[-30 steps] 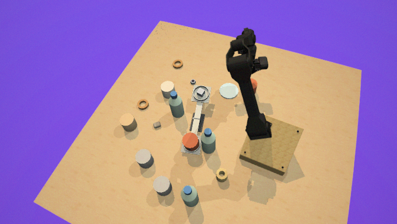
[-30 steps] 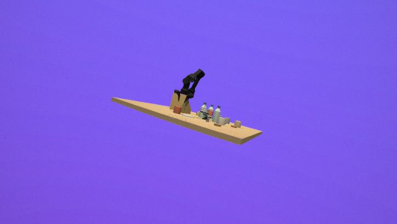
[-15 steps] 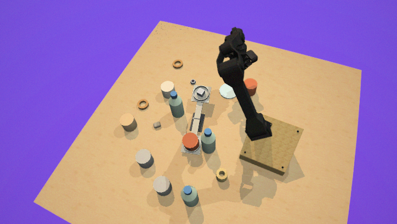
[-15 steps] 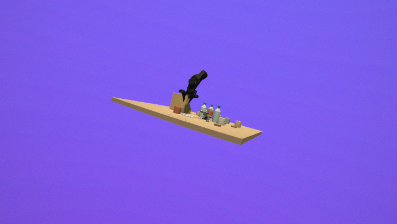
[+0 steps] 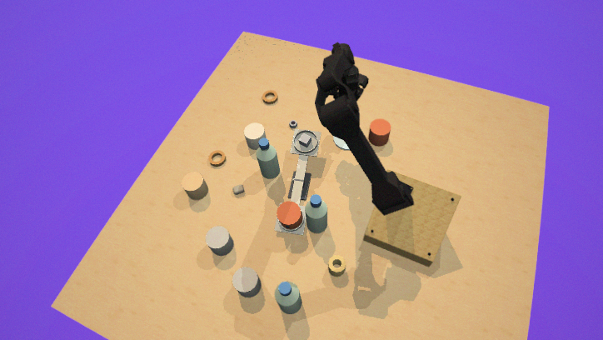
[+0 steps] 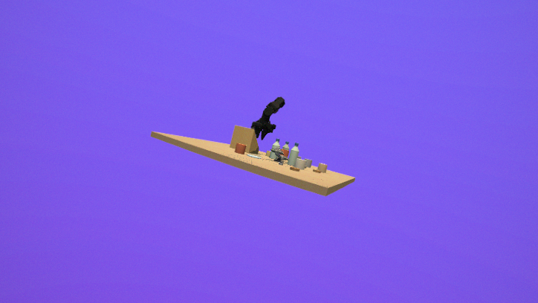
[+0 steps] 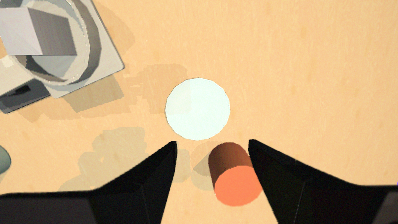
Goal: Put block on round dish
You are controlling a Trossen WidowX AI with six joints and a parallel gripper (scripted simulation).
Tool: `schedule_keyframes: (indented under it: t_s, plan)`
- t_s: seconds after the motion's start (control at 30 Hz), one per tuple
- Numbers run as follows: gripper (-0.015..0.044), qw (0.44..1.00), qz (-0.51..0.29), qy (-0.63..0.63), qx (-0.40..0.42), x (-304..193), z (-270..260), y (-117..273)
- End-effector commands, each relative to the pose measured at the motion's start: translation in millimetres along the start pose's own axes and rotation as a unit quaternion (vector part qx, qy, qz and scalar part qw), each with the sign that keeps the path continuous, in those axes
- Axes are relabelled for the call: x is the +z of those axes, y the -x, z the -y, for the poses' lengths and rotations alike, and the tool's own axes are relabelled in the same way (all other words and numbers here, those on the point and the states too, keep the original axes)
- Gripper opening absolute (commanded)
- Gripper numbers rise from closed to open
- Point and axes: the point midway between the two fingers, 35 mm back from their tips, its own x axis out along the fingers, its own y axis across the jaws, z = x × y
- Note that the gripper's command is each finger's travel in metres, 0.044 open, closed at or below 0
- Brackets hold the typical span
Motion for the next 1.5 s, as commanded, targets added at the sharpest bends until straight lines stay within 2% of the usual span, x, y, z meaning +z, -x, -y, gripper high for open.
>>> schedule_keyframes:
  t_s: [0.0, 0.3, 0.6, 0.93, 1.33, 1.47]
  plan:
    - [0.026, 0.997, 0.002, 0.073, 0.002, 12.4, -10.1, 2.8]
    - [0.026, 0.974, 0.002, 0.224, 0.009, 32.2, -33.4, 6.1]
    - [0.026, 0.929, 0.005, 0.371, 0.019, 50.3, -58.7, 8.7]
    - [0.026, 0.852, 0.011, 0.523, 0.03, 68.1, -89.1, 10.7]
    - [0.026, 0.73, 0.023, 0.682, 0.042, 85.8, -127.8, 11.9]
    - [0.026, 0.722, 0.024, 0.69, 0.043, 86.7, -130.0, 11.9]
